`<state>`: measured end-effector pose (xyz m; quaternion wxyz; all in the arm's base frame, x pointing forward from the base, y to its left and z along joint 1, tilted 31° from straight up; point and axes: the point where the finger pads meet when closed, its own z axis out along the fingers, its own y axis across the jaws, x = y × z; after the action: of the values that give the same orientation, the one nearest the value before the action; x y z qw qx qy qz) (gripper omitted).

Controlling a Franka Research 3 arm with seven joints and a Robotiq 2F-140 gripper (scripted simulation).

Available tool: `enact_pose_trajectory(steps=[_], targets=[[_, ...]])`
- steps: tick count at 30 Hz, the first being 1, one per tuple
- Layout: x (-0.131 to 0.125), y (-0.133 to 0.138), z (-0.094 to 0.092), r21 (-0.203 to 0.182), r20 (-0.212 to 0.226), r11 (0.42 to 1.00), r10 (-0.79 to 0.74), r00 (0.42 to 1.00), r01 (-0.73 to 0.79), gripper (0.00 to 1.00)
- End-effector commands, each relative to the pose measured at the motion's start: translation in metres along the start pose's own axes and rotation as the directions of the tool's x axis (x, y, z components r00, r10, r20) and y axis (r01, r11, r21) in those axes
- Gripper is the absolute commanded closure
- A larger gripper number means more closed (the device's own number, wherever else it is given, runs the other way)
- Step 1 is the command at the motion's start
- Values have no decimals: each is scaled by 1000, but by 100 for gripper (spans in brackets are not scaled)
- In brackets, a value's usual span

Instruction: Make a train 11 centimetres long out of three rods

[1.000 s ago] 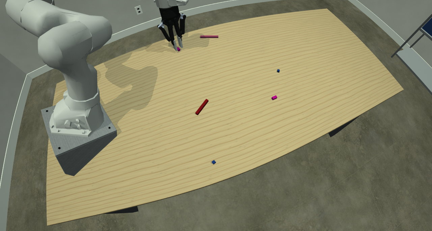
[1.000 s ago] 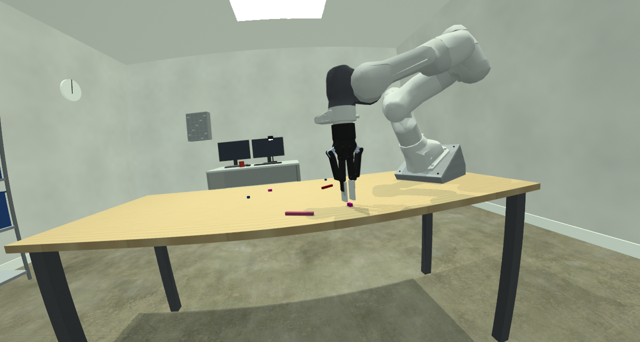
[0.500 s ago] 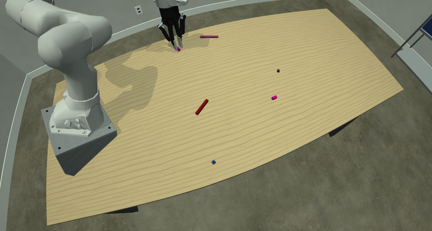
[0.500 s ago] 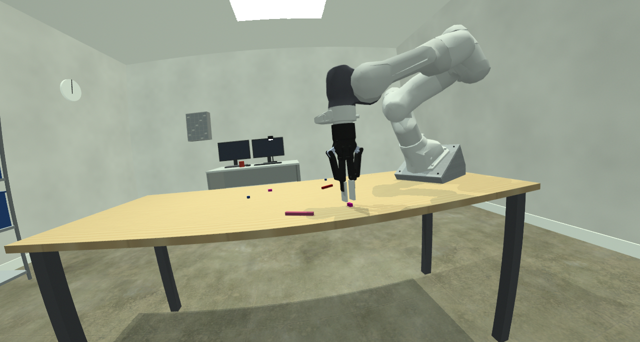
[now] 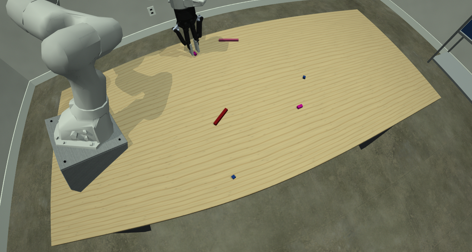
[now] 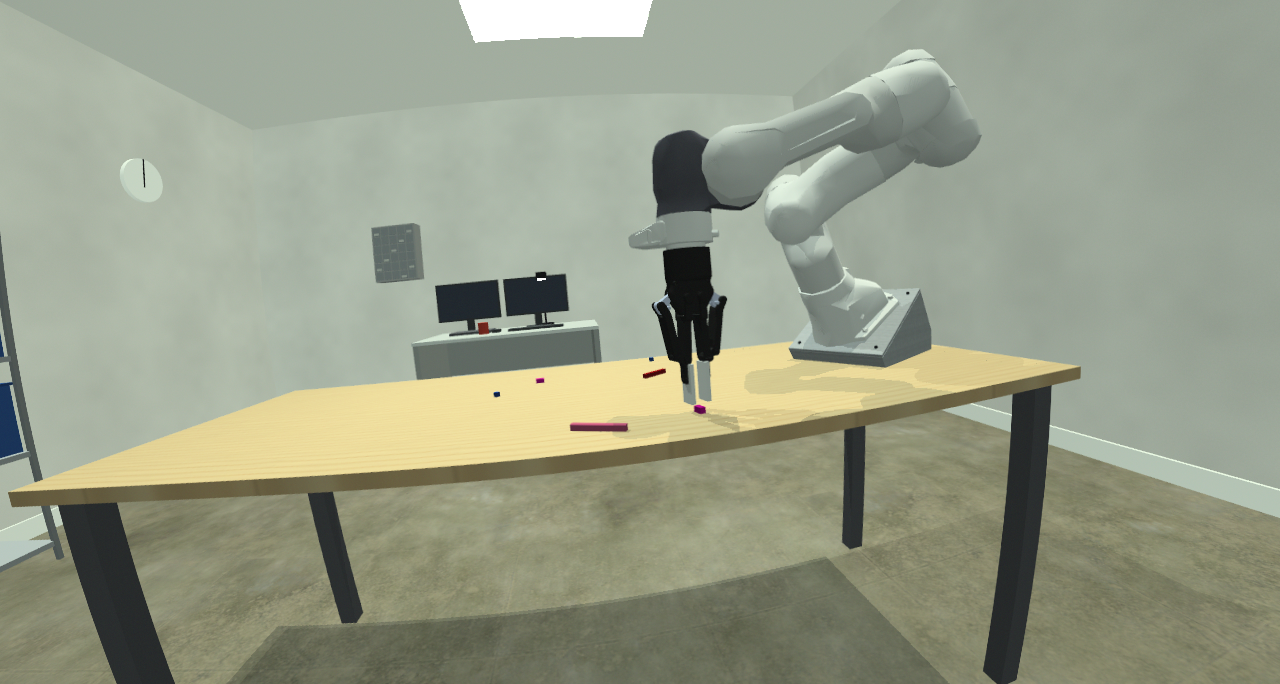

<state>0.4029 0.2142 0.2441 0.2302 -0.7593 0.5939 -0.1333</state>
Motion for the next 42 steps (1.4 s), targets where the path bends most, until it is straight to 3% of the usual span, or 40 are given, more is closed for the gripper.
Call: enact_pose_trajectory(steps=[1, 19, 42], targets=[[-1, -2, 2, 3, 2, 1000, -2, 1000, 2, 77], [-1, -2, 15, 3, 2, 1000, -2, 1000, 2, 77], [-1, -2, 16, 3, 2, 1000, -2, 1000, 2, 77]])
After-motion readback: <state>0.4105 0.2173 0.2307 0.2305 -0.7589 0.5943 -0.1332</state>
